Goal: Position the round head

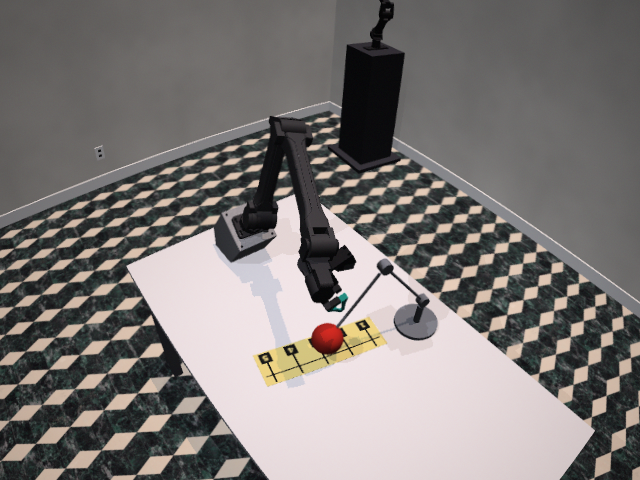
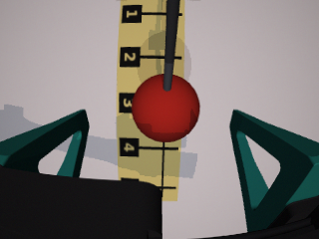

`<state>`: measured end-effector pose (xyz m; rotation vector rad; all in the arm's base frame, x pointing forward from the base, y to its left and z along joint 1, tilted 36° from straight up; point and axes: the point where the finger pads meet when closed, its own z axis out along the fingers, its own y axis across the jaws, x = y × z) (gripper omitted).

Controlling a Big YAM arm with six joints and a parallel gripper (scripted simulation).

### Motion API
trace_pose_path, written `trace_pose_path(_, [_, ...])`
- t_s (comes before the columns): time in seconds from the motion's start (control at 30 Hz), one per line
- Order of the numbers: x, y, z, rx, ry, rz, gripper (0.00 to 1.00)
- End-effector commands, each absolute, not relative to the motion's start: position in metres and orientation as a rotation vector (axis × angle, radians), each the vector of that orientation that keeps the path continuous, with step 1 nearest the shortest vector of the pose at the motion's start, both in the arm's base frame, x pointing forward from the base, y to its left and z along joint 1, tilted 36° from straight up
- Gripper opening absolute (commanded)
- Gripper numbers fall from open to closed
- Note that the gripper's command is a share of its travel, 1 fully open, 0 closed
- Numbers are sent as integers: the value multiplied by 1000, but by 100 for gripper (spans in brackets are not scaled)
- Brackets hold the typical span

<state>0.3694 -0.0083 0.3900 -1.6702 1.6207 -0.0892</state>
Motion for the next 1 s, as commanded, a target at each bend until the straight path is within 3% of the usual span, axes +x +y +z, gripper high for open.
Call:
trace_pose_path(0.0, [379,-2,390,-1658,1616,-88,100])
trace_pose_path(0.97, [407,27,349,-1665,1612,-106,100])
